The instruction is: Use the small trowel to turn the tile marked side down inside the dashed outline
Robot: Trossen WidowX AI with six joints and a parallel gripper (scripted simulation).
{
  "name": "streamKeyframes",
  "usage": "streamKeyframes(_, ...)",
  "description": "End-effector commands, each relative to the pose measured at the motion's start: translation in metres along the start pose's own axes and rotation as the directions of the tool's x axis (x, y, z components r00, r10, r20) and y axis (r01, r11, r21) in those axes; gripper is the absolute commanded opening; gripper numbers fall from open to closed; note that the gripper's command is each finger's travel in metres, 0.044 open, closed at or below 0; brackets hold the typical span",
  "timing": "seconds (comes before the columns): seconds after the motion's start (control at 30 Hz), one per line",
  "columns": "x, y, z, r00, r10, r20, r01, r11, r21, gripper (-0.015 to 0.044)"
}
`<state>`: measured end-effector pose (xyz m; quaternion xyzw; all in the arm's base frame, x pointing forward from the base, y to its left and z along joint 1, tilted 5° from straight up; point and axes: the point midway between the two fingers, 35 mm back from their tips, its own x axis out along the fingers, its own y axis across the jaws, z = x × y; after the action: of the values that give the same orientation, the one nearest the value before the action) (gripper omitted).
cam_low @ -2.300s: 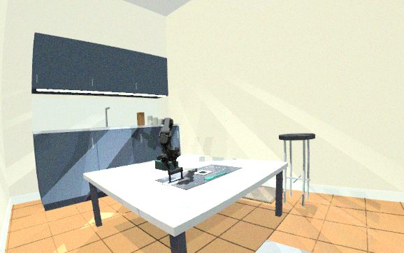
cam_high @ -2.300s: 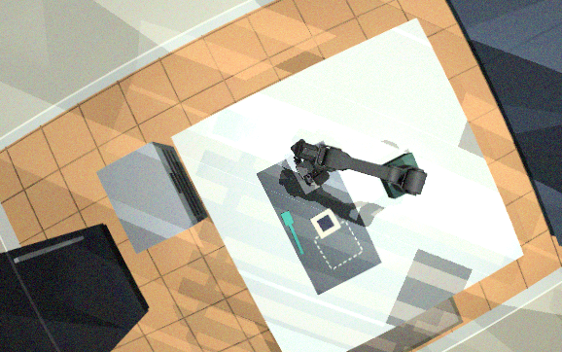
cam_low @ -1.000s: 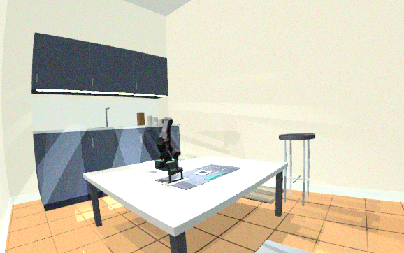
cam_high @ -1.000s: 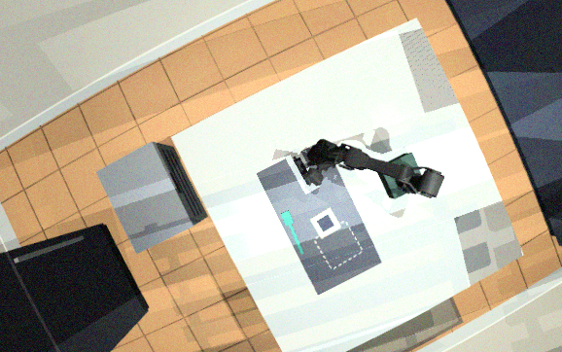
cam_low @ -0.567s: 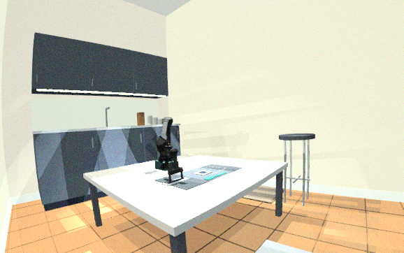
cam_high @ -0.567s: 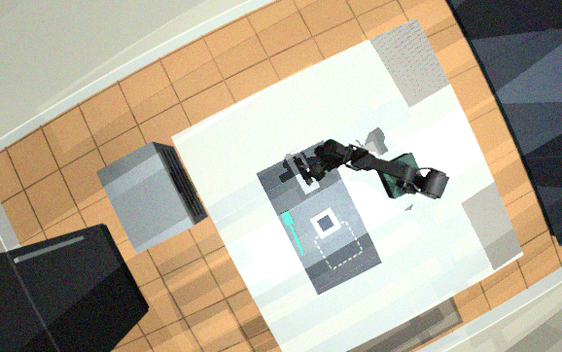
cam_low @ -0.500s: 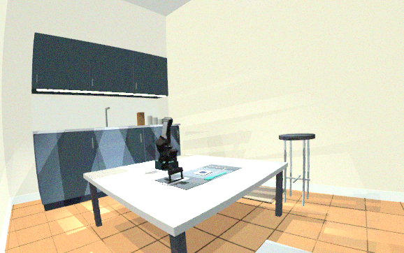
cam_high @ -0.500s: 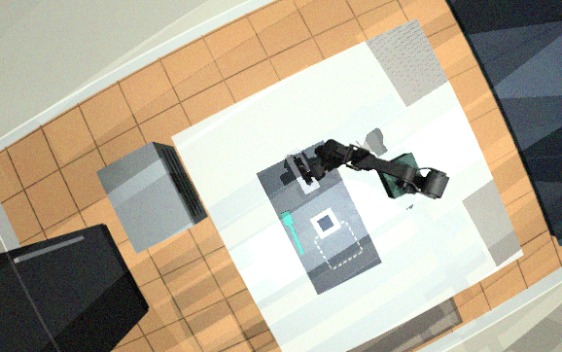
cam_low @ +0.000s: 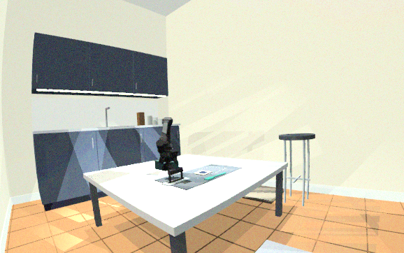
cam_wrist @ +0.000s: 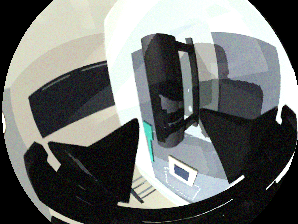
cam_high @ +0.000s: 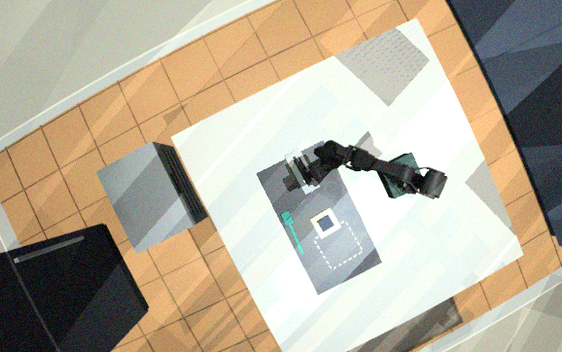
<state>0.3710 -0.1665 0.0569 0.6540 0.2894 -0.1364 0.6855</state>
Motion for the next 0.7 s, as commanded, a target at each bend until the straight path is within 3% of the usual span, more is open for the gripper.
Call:
streamKeyframes(0.0,0.009,0.0,0.0,1.0,-0.003,-0.001,0.003,1.0,0.002,0.03)
streamKeyframes(0.67,0.04,0.0,0.0,1.0,-0.002,0.0,0.002,1.0,0.007,0.03)
